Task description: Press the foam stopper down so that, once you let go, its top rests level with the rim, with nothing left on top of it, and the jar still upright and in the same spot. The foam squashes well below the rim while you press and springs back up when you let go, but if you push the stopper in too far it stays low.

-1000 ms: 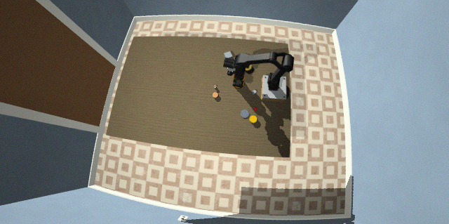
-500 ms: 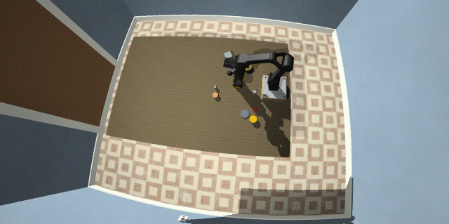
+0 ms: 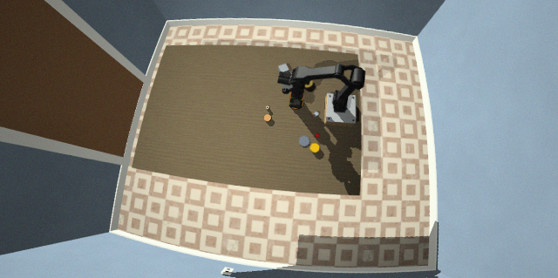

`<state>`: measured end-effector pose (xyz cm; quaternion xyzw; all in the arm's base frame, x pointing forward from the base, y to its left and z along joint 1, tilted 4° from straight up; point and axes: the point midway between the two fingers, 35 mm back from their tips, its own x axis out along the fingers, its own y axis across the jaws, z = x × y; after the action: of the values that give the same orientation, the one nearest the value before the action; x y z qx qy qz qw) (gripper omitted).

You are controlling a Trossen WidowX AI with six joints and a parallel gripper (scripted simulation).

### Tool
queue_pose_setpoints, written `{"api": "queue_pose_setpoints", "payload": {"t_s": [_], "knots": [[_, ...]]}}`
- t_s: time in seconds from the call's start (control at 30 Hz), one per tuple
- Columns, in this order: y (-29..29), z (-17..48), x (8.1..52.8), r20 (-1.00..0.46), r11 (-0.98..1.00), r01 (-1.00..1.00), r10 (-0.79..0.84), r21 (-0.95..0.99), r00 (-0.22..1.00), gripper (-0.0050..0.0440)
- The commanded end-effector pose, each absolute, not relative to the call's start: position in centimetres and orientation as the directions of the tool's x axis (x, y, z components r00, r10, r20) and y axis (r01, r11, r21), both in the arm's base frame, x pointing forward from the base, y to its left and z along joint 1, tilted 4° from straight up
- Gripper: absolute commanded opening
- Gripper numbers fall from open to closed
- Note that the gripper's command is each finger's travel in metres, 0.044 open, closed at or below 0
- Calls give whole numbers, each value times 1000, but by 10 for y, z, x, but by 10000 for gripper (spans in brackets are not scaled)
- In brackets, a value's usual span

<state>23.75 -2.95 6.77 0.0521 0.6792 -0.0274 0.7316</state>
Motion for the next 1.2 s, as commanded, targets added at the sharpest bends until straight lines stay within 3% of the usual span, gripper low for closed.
{"api": "queue_pose_setpoints", "payload": {"t_s": [0.0, 1.17], "knots": [[-29, 67, 237, -996, 993, 113, 32, 40, 78, 0], [-29, 63, 236, -996, 993, 113, 31, 40, 78, 0]]}}
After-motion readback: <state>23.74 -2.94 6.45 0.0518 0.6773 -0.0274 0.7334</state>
